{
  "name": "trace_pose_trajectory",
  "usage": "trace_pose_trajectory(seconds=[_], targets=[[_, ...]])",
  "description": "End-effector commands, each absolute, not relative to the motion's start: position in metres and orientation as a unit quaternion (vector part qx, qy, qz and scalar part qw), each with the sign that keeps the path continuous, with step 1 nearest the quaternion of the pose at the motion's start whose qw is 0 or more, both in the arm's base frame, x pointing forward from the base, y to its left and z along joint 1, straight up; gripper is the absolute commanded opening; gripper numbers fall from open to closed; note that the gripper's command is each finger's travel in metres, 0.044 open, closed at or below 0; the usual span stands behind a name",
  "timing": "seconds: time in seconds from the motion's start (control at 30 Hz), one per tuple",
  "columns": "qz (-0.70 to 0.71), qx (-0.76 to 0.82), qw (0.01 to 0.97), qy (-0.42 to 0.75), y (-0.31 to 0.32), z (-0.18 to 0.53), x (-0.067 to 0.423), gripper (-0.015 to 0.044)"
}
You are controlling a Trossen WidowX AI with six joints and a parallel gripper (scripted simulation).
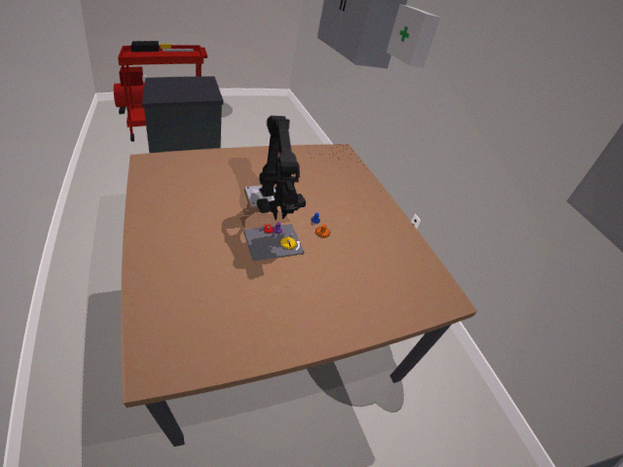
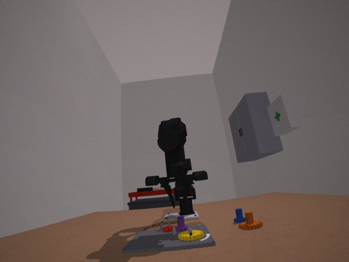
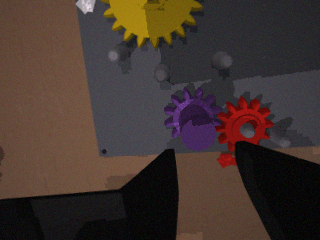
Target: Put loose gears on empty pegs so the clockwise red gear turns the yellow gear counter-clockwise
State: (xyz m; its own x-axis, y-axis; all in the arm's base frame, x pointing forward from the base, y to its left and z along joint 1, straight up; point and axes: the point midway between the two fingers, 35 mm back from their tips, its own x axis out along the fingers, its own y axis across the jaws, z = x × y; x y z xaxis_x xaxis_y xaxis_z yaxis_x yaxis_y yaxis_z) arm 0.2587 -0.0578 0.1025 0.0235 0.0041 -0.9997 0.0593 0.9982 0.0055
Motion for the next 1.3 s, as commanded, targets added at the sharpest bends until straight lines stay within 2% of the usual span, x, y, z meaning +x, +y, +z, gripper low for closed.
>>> trace_pose_trajectory(seconds=[0.0,0.1,0.37,0.4,0.6,1.27], targets=[[-0.030,0.033,0.715,0.697,-0.058,0.114,0.258,0.0140],[-0.021,0.023,0.718,0.696,-0.041,0.107,0.264,0.0219],[-0.014,0.023,0.719,0.694,0.061,0.109,0.265,0.0429],[-0.015,0.024,0.719,0.695,0.074,0.108,0.262,0.0440],[-0.017,0.031,0.715,0.698,0.138,0.108,0.239,0.0440],[-0.017,0.031,0.715,0.698,0.140,0.074,0.240,0.0440]])
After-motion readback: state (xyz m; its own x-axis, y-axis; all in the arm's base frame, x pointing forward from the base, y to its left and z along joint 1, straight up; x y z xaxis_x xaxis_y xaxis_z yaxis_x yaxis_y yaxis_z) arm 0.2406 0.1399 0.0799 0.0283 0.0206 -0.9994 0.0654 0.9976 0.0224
